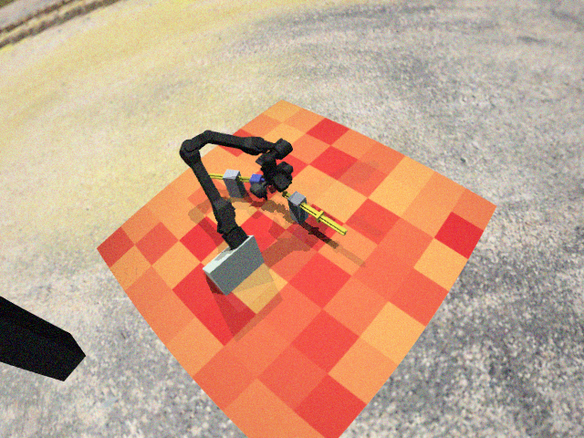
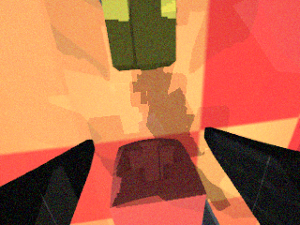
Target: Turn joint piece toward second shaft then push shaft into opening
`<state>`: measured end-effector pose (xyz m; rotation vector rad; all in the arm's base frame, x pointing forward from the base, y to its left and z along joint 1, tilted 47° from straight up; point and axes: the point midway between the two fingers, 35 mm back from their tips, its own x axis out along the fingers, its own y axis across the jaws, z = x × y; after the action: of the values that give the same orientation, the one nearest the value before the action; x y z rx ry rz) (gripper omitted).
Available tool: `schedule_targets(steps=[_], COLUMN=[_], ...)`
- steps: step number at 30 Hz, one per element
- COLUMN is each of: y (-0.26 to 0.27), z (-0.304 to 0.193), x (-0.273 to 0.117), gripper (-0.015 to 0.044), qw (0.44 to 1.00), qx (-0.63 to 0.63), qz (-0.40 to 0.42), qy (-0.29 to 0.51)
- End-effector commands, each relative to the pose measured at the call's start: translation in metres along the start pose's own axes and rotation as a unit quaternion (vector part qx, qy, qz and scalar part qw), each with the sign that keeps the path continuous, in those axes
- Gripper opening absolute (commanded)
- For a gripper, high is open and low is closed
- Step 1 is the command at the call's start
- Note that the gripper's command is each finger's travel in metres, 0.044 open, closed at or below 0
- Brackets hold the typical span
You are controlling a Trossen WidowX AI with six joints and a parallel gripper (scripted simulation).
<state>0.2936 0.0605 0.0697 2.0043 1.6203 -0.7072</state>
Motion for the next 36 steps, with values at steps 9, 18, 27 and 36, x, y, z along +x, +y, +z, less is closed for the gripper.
schedule_targets(steps=[9,18,27,36], y=[0.000,0.002,0.004,0.004], z=[-0.005,-0.005,-0.002,0.000], x=[-0.024,-0.031,-0.058,-0.087], gripper=[0.0440,0.0440,0.0440,0.0440], qw=[0.994,0.992,0.976,0.938], qx=[-0.003,-0.045,-0.192,-0.336], qz=[0.013,0.001,-0.023,-0.034], qy=[-0.112,-0.121,-0.103,-0.078])
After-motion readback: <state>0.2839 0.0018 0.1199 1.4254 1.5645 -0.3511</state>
